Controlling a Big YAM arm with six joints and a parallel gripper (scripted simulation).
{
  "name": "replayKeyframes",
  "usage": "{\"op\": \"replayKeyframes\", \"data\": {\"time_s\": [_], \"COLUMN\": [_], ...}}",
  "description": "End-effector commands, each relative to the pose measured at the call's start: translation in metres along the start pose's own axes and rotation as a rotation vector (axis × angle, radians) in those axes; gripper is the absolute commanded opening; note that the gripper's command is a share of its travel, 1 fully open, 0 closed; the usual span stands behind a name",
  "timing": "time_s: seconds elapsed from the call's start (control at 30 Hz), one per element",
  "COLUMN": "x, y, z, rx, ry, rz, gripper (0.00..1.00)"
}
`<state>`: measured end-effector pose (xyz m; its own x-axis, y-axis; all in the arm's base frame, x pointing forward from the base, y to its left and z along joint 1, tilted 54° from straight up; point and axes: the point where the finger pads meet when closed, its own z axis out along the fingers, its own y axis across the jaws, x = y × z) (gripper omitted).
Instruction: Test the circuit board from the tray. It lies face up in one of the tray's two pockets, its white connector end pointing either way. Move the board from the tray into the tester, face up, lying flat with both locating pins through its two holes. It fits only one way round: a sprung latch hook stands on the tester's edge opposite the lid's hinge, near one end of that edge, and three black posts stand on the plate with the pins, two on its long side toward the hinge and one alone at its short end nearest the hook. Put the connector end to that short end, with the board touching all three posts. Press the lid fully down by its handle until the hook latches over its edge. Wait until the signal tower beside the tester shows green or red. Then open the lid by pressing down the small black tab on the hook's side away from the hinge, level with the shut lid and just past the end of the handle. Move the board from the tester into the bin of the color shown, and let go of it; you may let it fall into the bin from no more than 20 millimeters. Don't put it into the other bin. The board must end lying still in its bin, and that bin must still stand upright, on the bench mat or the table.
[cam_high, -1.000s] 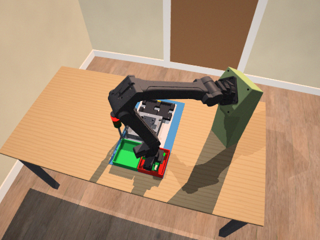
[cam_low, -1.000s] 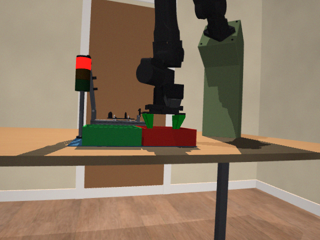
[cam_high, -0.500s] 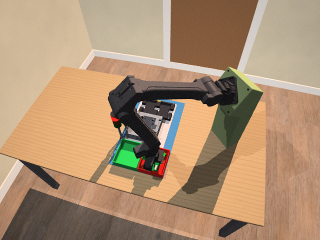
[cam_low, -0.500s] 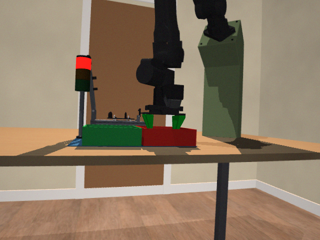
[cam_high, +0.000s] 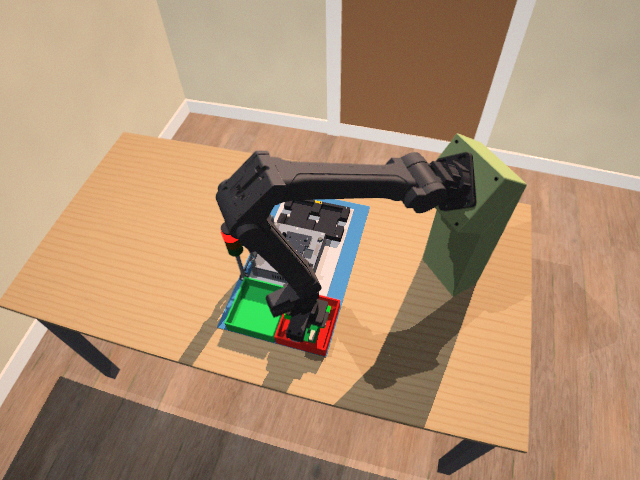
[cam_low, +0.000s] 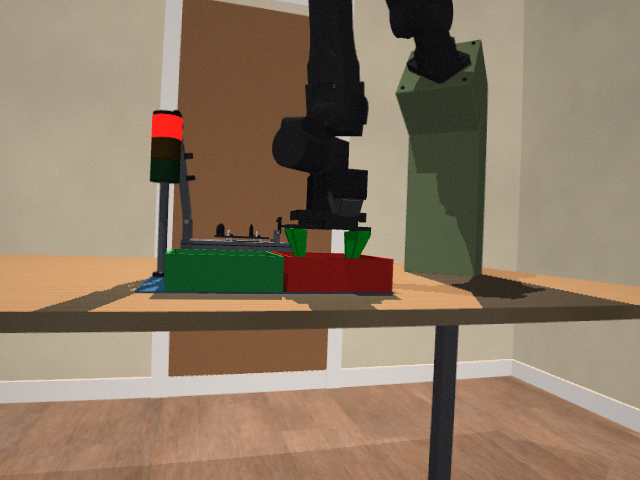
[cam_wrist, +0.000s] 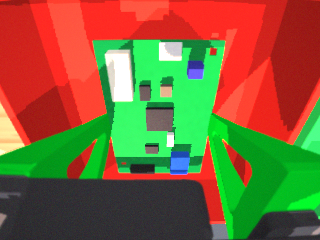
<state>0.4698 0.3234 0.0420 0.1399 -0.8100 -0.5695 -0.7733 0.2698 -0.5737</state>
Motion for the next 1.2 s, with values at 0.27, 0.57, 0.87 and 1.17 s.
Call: {"op": "replayKeyframes", "data": {"time_s": [0.27, 0.57, 0.87, 1.17], "x": [0.0, -0.0003, 0.0004, 0.0001], "y": [0.0057, 0.0053, 0.006, 0.0058], "z": [0.0026, 0.0032, 0.0043, 0.0041], "rx": [-0.004, -0.003, -0.005, -0.004], "ry": [-0.002, -0.003, -0.001, -0.002], "rz": [0.005, 0.005, 0.005, 0.005], "gripper": [0.72, 0.72, 0.72, 0.72]}}
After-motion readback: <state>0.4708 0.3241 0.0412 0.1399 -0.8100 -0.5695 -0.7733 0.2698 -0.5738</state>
